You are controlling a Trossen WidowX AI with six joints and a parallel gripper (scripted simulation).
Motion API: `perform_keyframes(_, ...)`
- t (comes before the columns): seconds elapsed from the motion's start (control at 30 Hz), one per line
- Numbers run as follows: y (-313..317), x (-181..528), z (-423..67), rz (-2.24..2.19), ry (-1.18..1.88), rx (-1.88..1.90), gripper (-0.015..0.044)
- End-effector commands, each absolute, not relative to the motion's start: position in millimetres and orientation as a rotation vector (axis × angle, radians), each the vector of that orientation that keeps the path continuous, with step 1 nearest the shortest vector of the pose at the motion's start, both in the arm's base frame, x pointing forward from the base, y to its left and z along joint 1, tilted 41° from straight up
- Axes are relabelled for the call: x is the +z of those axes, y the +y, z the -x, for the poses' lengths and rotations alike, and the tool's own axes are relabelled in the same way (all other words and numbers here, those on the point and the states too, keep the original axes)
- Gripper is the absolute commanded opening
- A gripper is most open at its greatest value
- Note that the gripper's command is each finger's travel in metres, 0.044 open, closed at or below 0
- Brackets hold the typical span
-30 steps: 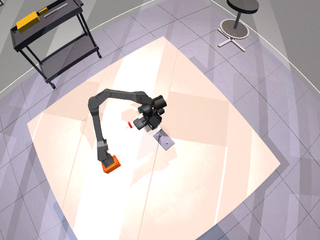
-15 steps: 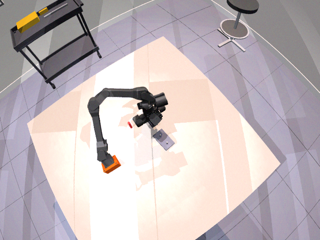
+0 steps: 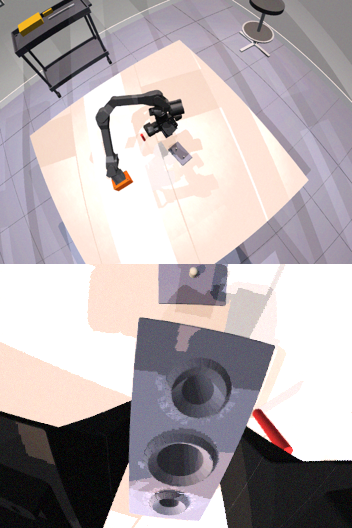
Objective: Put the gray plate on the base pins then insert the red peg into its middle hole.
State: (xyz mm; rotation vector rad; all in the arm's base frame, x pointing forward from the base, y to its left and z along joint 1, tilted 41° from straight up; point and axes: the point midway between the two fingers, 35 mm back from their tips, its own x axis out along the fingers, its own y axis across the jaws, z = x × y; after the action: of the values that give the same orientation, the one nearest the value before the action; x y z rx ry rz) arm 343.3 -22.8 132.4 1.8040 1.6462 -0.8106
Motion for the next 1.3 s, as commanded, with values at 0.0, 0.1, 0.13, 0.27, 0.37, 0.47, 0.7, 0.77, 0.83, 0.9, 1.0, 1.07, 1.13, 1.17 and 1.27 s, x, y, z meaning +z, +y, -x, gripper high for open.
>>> perform_keyframes(0.0,-33.5,144.1,-341.9,-1.811,1.635,-0.815,0.0)
perform_keyframes(0.1,-39.5,151.3,-339.3,-1.82,1.634,-0.822,0.0)
perform_keyframes(0.13,-41.5,153.7,-338.4,-1.822,1.634,-0.825,0.0)
perform_keyframes(0.27,-47.9,161.7,-335.1,-1.832,1.634,-0.832,0.0)
perform_keyframes(0.37,-48.5,161.6,-335.1,-1.832,1.634,-0.832,0.0)
perform_keyframes(0.47,-51.2,154.8,-337.0,-1.825,1.635,-0.824,0.0)
perform_keyframes(0.7,-59.2,134.1,-341.9,-1.803,1.638,-0.801,0.0)
perform_keyframes(0.77,-61.4,128.1,-343.1,-1.796,1.638,-0.795,0.0)
perform_keyframes(0.83,-63.6,122.1,-344.2,-1.79,1.639,-0.788,0.0)
perform_keyframes(0.9,-65.7,116.1,-345.2,-1.784,1.64,-0.781,0.0)
perform_keyframes(1.0,-68.9,107.1,-346.4,-1.774,1.642,-0.772,0.0)
perform_keyframes(1.07,-70.9,101.0,-347.2,-1.768,1.642,-0.765,0.0)
perform_keyframes(1.13,-73.0,95.0,-347.8,-1.762,1.643,-0.758,0.0)
perform_keyframes(1.17,-74.0,91.9,-348.1,-1.759,1.644,-0.755,0.0)
perform_keyframes(1.27,-76.9,82.8,-348.7,-1.749,1.645,-0.745,0.0)
